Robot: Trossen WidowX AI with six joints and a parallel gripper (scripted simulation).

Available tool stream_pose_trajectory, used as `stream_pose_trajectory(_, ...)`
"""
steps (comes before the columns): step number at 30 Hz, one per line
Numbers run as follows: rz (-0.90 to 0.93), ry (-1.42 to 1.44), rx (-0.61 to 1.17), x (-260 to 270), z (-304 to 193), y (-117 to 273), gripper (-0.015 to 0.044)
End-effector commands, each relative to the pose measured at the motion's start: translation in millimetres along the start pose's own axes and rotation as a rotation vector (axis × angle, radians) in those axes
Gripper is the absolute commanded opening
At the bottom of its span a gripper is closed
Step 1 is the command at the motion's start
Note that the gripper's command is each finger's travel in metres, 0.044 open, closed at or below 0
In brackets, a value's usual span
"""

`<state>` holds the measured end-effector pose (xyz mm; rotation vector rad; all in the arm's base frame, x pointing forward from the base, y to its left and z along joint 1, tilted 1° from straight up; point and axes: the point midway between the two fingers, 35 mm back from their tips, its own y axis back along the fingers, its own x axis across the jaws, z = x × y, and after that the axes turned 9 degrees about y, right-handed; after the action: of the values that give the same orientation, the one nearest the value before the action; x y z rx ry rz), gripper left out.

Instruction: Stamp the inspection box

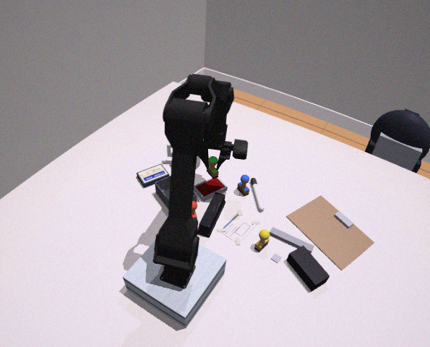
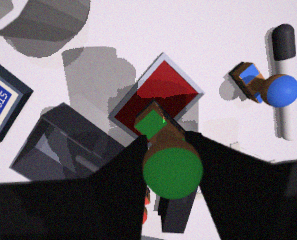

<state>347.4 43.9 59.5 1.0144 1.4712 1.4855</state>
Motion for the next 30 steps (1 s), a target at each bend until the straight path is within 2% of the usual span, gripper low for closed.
stream_pose_trajectory(1,0.004,-0.01,-0.004,4,0,0,0.0)
stream_pose_trajectory(30,0.005,-0.006,-0.005,3,1,-19,0.0)
